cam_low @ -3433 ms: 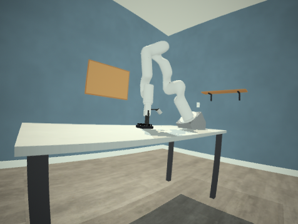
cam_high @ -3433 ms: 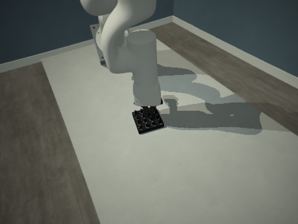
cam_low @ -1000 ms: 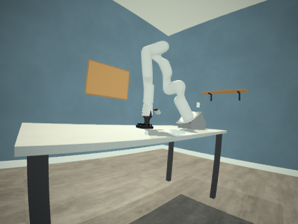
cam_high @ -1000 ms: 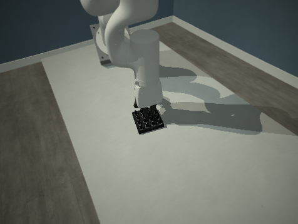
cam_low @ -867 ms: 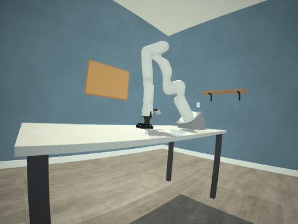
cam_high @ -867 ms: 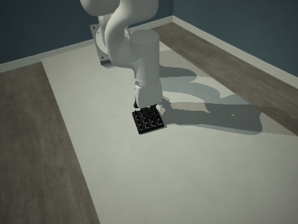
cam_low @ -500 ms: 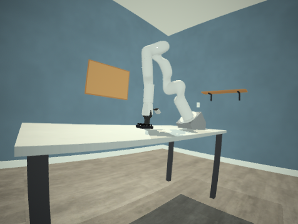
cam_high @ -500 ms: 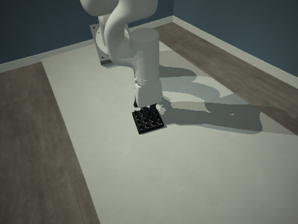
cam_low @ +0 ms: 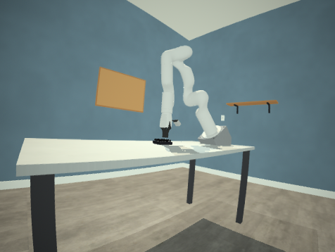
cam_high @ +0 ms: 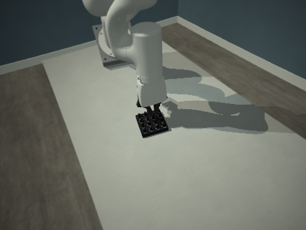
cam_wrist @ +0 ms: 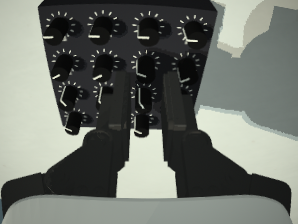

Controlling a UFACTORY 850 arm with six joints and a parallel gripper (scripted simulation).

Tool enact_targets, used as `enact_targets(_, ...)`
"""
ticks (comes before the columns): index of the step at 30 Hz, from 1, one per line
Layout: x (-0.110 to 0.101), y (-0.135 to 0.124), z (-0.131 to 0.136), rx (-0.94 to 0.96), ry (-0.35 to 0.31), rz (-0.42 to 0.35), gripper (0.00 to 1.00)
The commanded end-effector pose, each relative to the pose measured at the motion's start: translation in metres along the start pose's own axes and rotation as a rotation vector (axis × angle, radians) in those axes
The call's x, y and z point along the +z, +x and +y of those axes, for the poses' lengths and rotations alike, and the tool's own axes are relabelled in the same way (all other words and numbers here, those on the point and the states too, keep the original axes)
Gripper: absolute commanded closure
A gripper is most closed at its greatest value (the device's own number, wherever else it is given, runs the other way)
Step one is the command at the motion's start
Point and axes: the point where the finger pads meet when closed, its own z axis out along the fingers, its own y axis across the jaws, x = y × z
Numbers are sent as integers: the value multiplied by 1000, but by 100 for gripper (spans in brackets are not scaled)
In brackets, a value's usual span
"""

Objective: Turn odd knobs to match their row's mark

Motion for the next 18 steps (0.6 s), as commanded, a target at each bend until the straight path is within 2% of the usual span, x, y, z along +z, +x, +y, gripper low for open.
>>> enact_targets(1, -5, -1, 0, 0, 14, 10, 81)
enact_targets(18, -15, -1, 0, 0, 13, 10, 81)
